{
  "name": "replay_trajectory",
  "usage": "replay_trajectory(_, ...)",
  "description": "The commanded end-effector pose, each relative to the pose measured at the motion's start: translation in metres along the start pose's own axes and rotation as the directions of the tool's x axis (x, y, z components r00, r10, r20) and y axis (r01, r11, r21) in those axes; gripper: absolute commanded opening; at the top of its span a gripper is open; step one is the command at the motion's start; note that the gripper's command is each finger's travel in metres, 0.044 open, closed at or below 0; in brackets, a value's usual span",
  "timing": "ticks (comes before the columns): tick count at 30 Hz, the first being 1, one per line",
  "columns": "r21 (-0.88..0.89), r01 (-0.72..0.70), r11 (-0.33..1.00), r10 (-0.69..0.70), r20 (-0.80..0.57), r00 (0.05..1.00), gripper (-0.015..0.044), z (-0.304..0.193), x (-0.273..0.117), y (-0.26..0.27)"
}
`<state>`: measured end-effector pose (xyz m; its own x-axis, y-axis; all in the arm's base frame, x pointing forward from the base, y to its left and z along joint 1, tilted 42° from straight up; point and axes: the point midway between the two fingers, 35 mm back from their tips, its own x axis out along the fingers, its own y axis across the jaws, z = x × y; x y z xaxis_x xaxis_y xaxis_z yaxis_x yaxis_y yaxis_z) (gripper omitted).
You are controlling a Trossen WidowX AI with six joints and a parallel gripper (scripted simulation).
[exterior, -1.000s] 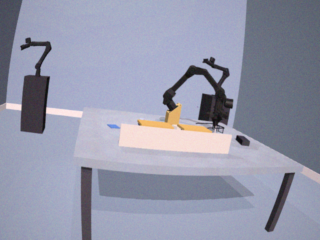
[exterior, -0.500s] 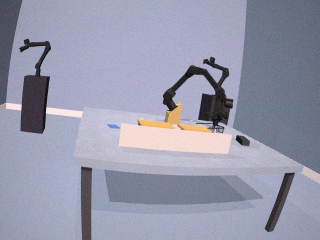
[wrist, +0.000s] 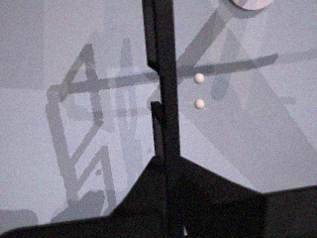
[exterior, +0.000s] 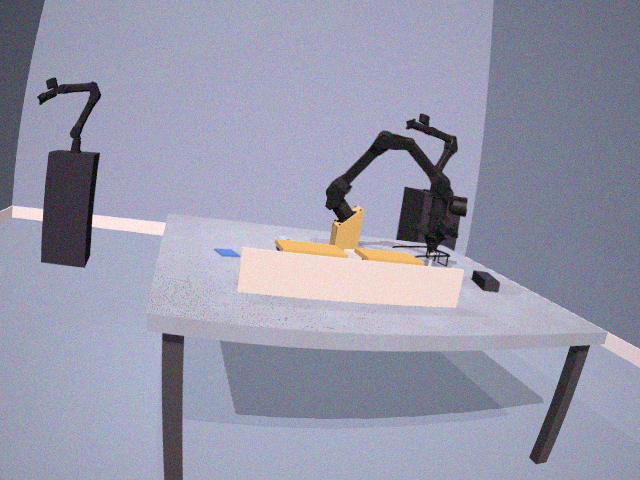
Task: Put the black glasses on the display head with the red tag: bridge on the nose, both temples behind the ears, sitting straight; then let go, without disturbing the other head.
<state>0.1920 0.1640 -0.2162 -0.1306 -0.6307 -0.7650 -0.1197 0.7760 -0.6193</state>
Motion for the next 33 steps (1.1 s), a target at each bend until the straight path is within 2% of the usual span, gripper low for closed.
replay_trajectory(1,-0.006,0.004,1.0,-0.004,0.002,1.0,0.0,0.003,-0.006,0.0)
replay_trajectory(9,-0.007,0.003,1.0,-0.003,0.002,1.0,0.0,0.007,-0.058,0.0)
replay_trajectory(17,-0.021,0.003,1.0,-0.002,0.002,1.0,0.0,0.008,-0.06,-0.001)
replay_trajectory(33,-0.428,-0.01,0.904,0.015,0.008,1.0,0.0,0.034,-0.069,-0.038)
